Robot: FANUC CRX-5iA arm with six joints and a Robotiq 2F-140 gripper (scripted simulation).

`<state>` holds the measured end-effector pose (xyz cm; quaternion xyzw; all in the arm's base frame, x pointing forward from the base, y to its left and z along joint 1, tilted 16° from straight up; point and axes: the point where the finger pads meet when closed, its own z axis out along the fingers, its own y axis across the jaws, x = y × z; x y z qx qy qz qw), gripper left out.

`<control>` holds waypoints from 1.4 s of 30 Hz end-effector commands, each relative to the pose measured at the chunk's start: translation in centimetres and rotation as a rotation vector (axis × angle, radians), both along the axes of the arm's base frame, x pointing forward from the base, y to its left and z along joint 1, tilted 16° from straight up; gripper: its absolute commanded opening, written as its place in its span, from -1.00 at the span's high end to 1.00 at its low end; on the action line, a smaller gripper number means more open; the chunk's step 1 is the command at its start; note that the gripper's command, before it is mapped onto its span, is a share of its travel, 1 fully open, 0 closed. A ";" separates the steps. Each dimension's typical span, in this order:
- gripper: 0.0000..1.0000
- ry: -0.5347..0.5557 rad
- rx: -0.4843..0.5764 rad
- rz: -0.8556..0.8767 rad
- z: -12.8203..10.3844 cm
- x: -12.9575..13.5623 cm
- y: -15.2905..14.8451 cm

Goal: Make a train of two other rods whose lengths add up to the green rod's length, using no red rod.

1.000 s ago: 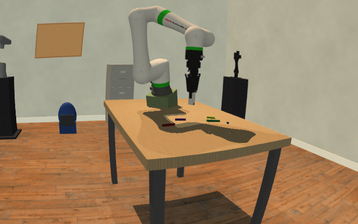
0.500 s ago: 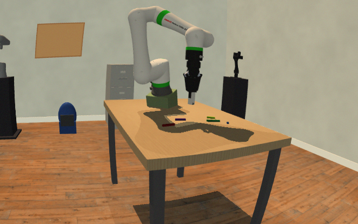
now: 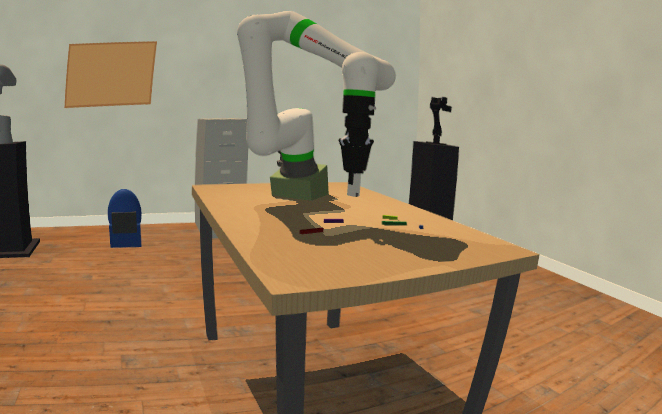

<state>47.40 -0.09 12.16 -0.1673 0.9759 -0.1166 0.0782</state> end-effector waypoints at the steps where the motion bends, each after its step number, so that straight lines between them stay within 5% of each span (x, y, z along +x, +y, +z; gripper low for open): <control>1: 0.94 -0.001 0.000 0.000 -0.9 0.2 -0.2; 20: 0.94 -0.001 0.000 0.000 -7.2 1.4 -1.5; 42: 0.94 -0.001 0.000 0.000 -7.6 1.5 -1.6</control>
